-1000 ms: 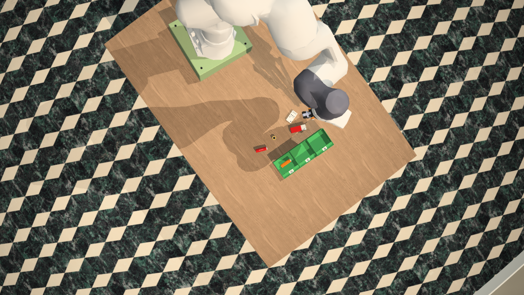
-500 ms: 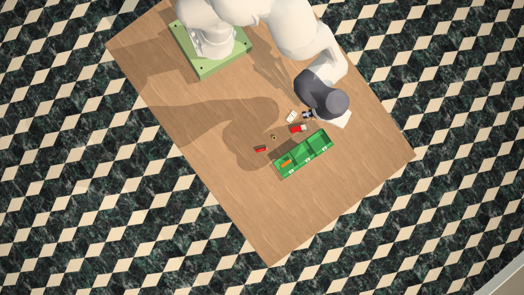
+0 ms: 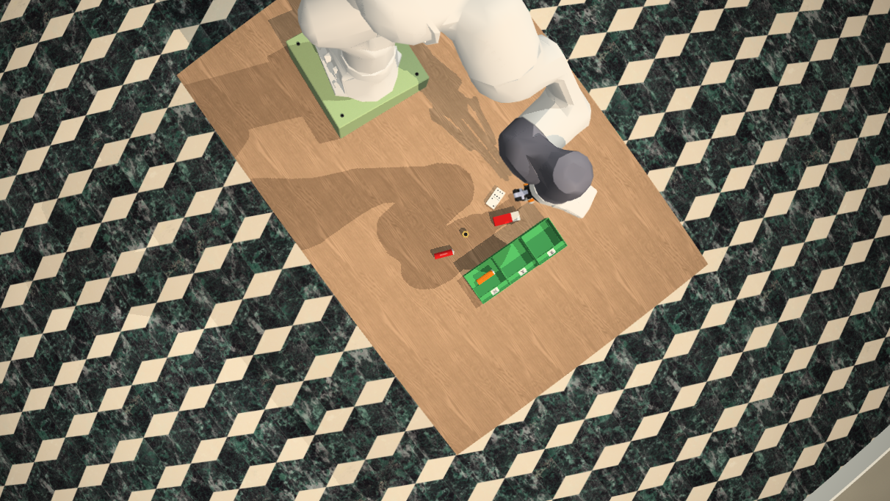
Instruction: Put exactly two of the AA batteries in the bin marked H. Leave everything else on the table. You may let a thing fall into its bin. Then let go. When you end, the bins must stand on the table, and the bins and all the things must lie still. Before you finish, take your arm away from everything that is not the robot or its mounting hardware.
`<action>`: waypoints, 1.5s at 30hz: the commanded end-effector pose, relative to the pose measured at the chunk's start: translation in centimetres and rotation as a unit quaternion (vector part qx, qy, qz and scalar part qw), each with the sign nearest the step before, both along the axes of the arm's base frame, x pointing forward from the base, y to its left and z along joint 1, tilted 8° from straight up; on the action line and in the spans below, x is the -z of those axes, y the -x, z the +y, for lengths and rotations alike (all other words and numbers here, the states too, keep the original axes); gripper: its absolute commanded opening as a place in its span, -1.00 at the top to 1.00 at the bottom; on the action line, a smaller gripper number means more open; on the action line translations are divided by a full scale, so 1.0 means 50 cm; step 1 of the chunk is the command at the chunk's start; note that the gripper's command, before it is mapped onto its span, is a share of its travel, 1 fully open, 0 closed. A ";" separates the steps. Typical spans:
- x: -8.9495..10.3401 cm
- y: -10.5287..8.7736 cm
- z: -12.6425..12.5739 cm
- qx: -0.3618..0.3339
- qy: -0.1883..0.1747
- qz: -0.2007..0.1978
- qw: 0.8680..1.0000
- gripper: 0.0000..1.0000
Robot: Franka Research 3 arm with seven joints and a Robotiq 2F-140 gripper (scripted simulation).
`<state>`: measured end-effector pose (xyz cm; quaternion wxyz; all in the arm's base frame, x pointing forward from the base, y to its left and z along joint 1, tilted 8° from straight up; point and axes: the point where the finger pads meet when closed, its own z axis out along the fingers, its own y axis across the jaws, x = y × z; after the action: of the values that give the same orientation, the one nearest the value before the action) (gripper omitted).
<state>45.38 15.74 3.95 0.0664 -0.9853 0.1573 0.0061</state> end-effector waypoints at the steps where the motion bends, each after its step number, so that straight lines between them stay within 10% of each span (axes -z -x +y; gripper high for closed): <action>1: 0.001 0.003 -0.001 -0.002 0.000 0.002 1.000 0.89; 39: -0.012 0.000 -0.002 -0.002 0.000 0.002 1.000 0.89; 45: -0.004 -0.036 -0.064 -0.002 0.000 0.002 1.000 0.89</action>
<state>46.59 14.00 4.38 0.0669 -0.9838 0.1664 0.0052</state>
